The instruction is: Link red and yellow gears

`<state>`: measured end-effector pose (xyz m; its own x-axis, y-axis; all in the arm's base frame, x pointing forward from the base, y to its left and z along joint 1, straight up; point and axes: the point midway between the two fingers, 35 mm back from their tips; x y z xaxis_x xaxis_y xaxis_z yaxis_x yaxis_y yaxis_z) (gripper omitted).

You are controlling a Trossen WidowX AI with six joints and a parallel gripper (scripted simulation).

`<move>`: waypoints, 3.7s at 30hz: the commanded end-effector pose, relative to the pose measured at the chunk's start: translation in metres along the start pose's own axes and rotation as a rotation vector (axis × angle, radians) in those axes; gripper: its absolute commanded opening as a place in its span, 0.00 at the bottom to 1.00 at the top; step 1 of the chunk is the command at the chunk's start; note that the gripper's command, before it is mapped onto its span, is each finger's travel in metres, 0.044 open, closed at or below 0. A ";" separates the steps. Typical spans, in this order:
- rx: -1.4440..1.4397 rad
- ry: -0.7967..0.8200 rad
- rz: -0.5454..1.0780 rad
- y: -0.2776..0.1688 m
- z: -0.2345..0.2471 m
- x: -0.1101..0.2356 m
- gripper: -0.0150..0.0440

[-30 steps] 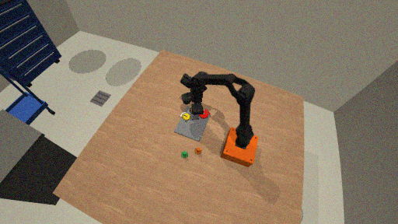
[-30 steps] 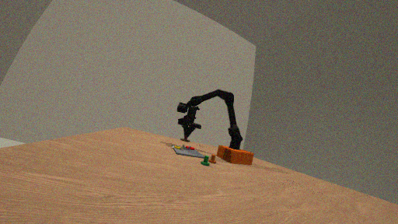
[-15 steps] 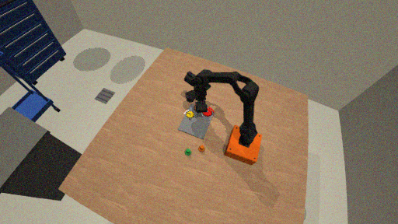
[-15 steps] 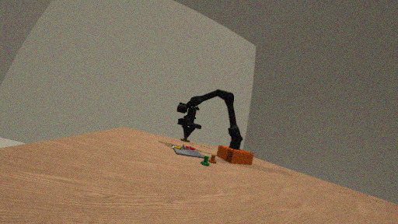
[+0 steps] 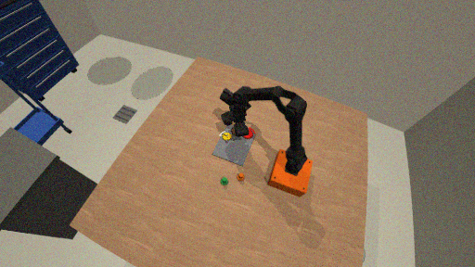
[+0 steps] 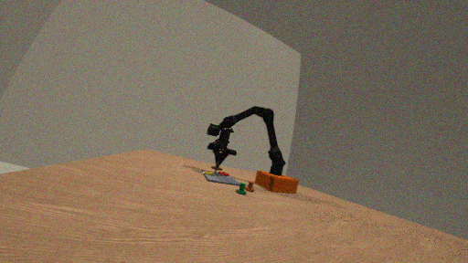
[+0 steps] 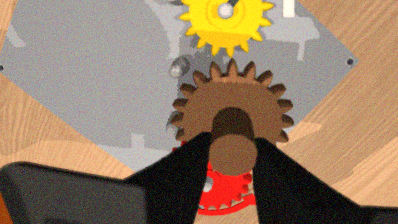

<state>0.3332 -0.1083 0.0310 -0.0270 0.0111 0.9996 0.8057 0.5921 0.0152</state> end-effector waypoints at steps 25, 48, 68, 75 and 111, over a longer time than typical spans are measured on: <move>-0.234 0.000 -0.006 0.001 0.000 -0.021 0.25; -0.067 0.000 -0.006 0.001 0.000 -0.024 0.49; -0.116 0.002 -0.003 -0.001 0.004 0.065 0.89; -0.116 0.002 -0.003 -0.001 0.004 0.065 1.00; -0.116 0.002 -0.003 -0.001 0.004 0.065 1.00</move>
<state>0.3284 -0.1054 0.0954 -0.0294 0.0080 0.9995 0.8696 0.4932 0.0216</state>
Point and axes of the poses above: the point midway between the two fingers, 35 mm back from their tips, its own x axis back along the fingers, its own z axis across the jaws, y = z × x, and after that the axes turned 2 degrees about x, right-handed
